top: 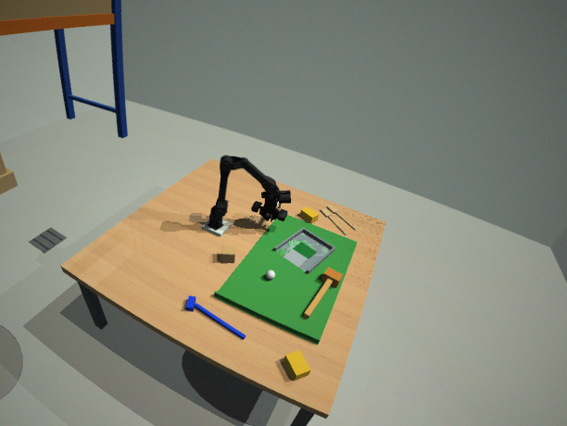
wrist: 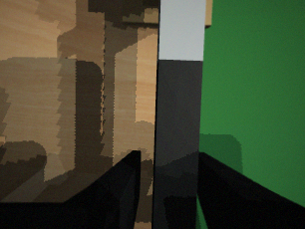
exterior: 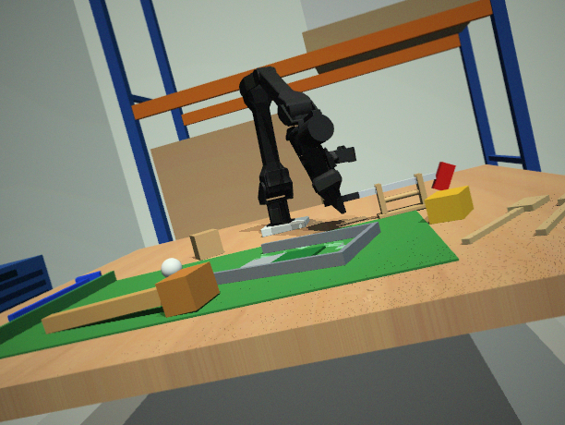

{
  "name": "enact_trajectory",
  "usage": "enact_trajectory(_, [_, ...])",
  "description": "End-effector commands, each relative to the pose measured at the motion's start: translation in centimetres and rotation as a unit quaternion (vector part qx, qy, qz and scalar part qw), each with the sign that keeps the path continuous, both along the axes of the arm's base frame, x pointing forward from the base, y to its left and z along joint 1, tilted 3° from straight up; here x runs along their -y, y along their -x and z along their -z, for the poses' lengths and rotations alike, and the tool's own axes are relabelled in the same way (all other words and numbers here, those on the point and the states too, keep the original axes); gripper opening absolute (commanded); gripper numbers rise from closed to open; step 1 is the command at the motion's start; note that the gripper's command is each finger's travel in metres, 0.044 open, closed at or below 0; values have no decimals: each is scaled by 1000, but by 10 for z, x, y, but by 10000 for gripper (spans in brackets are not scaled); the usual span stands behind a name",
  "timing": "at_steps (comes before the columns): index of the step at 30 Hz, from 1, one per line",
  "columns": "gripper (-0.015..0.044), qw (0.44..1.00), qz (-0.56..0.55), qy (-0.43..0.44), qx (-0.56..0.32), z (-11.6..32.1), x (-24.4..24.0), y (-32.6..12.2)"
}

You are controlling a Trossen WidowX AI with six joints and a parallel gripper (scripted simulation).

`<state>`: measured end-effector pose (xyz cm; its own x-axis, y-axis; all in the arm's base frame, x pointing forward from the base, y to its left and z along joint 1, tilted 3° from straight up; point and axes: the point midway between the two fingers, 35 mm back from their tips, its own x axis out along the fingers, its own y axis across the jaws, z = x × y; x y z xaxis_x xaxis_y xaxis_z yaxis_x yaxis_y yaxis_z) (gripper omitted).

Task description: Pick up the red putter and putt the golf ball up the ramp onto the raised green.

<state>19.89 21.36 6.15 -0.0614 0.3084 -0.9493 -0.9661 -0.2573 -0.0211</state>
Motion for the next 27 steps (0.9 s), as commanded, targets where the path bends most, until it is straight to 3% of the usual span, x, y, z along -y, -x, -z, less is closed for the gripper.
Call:
enact_trajectory(1, [20,1000,0,0,0,0,0,0])
enact_trajectory(10, [0,1000,0,0,0,-8,0,-1])
enact_trajectory(27, [0,1000,0,0,0,-96,6,0])
